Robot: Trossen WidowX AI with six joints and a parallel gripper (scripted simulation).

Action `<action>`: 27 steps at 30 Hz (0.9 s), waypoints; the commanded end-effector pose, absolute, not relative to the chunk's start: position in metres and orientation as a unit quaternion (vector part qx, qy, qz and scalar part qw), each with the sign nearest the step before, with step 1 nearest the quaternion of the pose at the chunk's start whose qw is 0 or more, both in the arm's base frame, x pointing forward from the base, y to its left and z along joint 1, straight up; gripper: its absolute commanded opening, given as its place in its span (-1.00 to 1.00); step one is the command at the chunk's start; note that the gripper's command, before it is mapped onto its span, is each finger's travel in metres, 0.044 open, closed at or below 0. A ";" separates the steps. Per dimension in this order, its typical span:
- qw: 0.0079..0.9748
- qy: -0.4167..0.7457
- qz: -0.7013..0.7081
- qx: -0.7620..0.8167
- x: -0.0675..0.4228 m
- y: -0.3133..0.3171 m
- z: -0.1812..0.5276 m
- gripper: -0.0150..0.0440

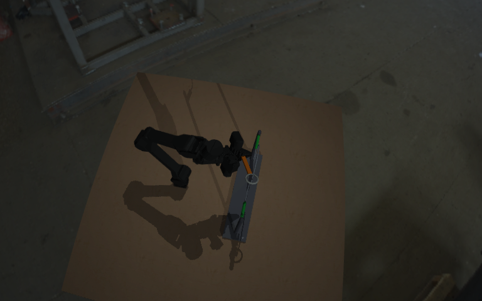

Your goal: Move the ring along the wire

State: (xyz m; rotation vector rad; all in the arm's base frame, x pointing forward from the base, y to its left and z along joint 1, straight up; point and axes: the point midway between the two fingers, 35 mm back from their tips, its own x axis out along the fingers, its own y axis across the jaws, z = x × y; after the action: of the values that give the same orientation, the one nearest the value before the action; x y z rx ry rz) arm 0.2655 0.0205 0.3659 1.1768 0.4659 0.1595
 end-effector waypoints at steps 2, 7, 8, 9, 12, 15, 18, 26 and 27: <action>0.821 0.222 0.065 0.522 0.266 0.020 0.363 -1.00; 0.838 0.225 0.056 0.494 0.266 0.018 0.361 -1.00; 0.841 0.226 0.054 0.488 0.266 0.018 0.361 -1.00; 0.844 0.226 0.052 0.483 0.266 0.018 0.360 -1.00; 0.854 0.228 0.047 0.466 0.266 0.017 0.359 -1.00; 0.863 0.230 0.041 0.448 0.266 0.016 0.357 -1.00; 0.871 0.232 0.035 0.431 0.266 0.015 0.356 -1.00; 0.894 0.236 0.019 0.380 0.266 0.012 0.353 -1.00; 0.897 0.236 0.017 0.373 0.266 0.012 0.352 -1.00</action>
State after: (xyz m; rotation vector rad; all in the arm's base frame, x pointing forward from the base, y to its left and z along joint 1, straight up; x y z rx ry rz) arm 0.2656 0.0131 0.3533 0.8203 0.4872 0.0475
